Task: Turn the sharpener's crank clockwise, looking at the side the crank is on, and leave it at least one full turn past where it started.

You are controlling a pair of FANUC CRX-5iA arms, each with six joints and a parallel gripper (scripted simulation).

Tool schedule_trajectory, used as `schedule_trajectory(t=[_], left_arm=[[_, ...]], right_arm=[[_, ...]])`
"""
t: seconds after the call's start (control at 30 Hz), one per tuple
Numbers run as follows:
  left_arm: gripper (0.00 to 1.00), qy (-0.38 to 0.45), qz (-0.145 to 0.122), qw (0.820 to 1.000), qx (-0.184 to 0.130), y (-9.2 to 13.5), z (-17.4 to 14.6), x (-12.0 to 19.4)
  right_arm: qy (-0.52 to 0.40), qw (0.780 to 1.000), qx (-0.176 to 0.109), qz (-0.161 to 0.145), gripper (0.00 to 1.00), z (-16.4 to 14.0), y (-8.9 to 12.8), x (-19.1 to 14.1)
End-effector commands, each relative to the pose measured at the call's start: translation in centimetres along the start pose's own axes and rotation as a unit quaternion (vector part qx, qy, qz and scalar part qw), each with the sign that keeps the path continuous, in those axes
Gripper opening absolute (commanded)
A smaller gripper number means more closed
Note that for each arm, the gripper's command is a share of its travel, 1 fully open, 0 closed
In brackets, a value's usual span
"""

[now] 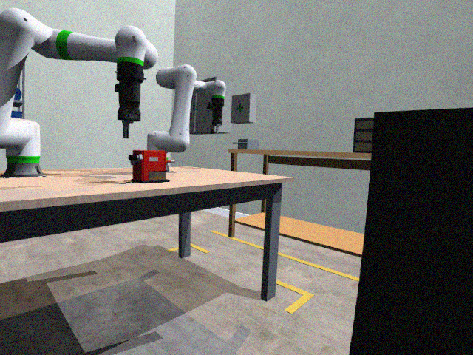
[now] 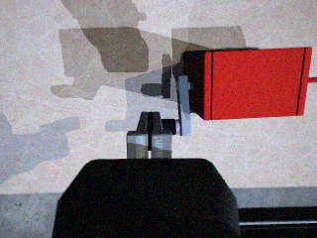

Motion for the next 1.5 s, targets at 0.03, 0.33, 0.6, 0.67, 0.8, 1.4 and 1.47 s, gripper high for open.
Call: schedule_trajectory(t=[0.03,0.33,0.6,0.67,0.8,1.4,1.47], left_arm=[[1.00,0.000,0.000,1.000,-0.001,0.1,0.0,0.0],[1.00,0.000,0.000,1.000,-0.001,0.1,0.0,0.0],[1.00,0.000,0.000,1.000,-0.001,0.1,0.0,0.0],[1.00,0.000,0.000,1.000,-0.001,0.1,0.0,0.0],[1.00,0.000,0.000,1.000,-0.001,0.1,0.0,0.0],[1.00,0.000,0.000,1.000,-0.001,0.1,0.0,0.0],[1.00,0.000,0.000,1.000,-0.001,0.1,0.0,0.0]], right_arm=[[-0.100,0.995,-0.003,-0.002,0.00,0.1,0.1,0.2],[-0.247,0.969,-0.004,-0.002,0.00,0.4,0.1,0.3],[-0.374,0.927,-0.004,-0.001,0.00,0.8,0.1,0.4],[-0.404,0.915,-0.004,-0.001,0.00,0.9,0.1,0.4],[-0.467,0.884,-0.004,-0.001,0.00,1.2,0.1,0.3],[-0.681,0.733,-0.004,0.000,0.00,2.4,0.0,-0.3],[-0.685,0.728,-0.004,0.000,0.00,2.4,0.0,-0.3]])
Point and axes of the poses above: on each arm, the point where the finger pads meet when closed, its own y axis back along the fingers, its own x axis across the jaws, z = x × y, the point moved 5 cm from there along y, back along the fingers, and after that the axes turned 9 degrees about y, right-handed, at the moved point
